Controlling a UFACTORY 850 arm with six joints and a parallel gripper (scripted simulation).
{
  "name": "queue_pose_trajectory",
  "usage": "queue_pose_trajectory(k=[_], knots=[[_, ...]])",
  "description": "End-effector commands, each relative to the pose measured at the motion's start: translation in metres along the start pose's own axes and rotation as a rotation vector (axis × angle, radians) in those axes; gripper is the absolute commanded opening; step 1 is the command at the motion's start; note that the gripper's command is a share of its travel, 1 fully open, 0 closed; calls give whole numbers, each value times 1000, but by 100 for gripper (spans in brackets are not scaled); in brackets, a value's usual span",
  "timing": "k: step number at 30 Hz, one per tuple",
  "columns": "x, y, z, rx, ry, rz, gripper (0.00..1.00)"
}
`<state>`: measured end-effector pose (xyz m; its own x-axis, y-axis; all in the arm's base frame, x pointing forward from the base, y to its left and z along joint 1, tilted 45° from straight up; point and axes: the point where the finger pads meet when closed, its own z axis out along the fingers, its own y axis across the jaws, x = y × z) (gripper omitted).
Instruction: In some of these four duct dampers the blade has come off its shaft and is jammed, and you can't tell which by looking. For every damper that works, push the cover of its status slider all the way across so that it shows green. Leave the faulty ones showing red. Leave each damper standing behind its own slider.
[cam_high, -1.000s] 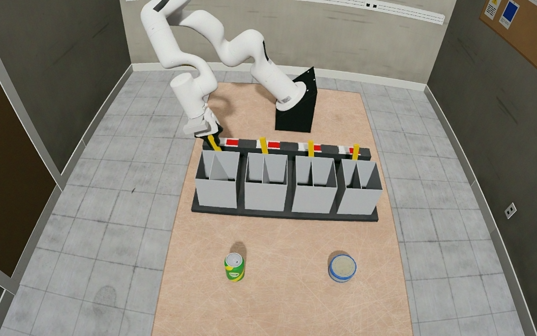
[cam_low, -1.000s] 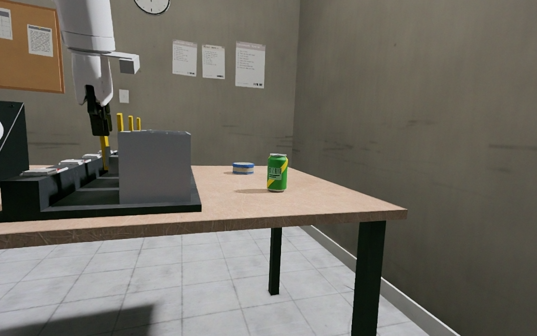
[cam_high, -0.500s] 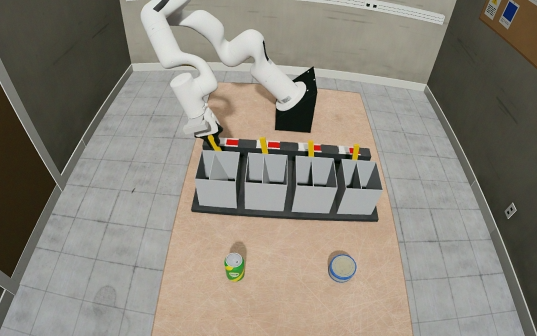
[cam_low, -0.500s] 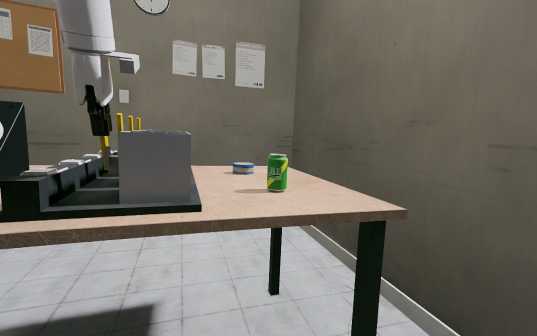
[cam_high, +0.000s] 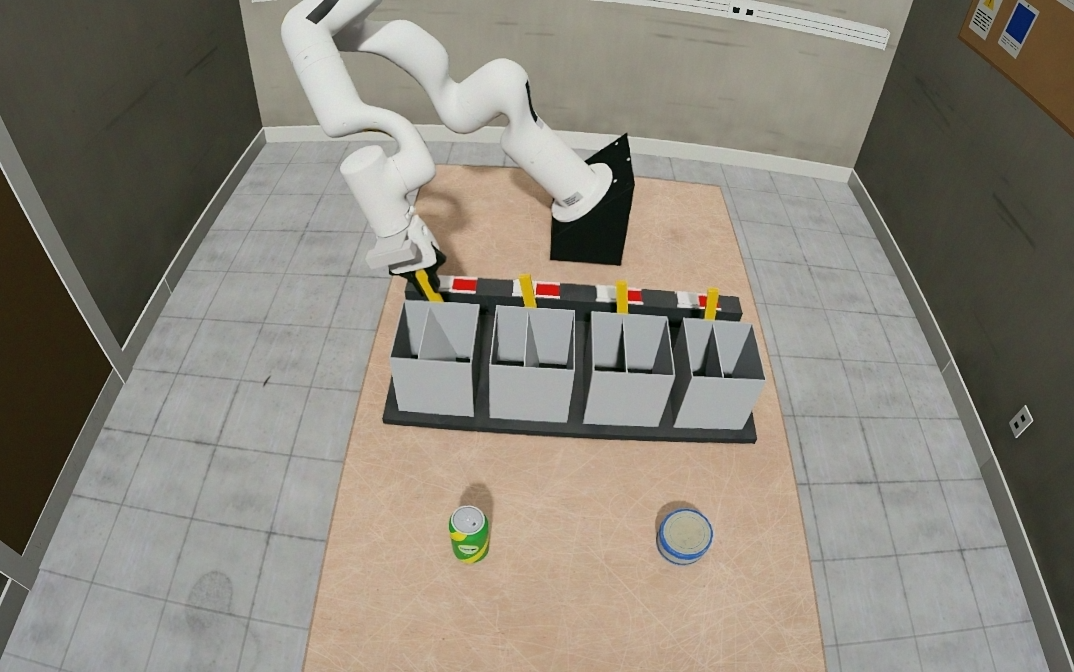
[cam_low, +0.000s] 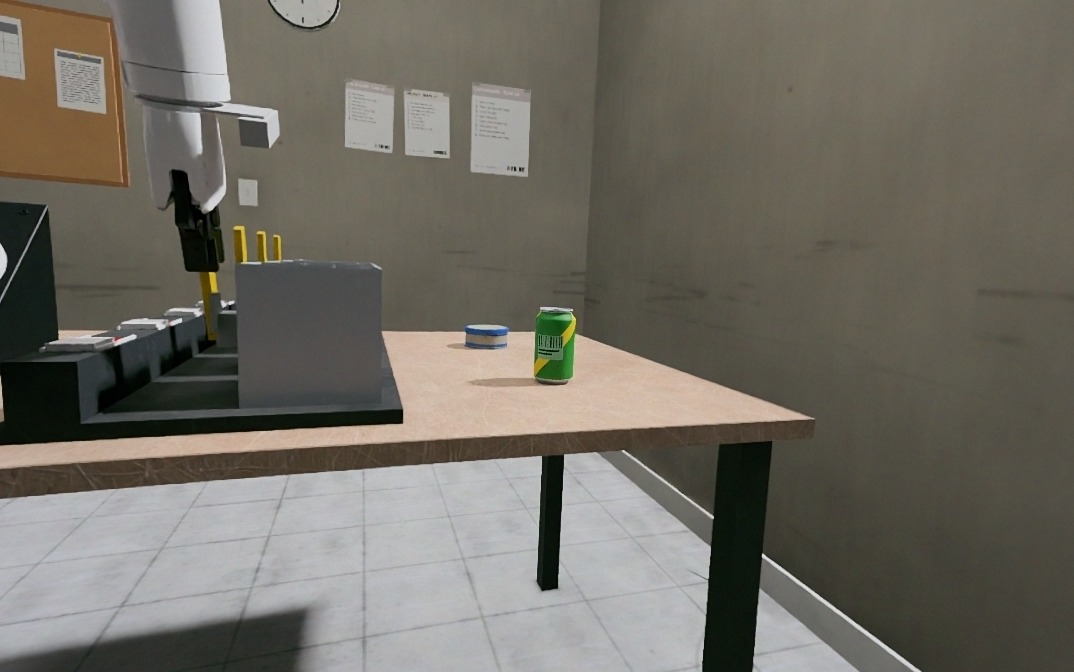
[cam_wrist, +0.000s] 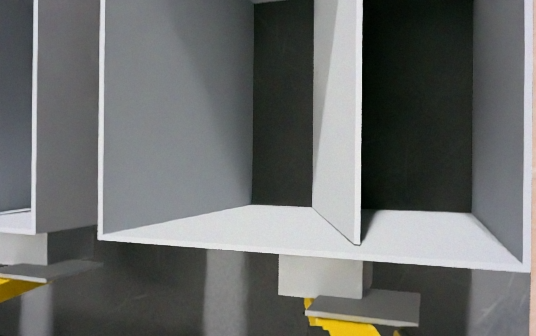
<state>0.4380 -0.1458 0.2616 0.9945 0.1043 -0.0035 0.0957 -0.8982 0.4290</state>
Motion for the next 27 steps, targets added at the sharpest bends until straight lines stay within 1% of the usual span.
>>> queue_pose_trajectory(k=[1, 7, 15, 17, 27], knots=[[1, 0, -1, 1, 1, 0, 19], [1, 1, -1, 12, 1, 0, 19], [1, 5, 0, 48, 1, 0, 19], [1, 5, 0, 48, 1, 0, 19], [1, 12, 0, 120, 1, 0, 19]])
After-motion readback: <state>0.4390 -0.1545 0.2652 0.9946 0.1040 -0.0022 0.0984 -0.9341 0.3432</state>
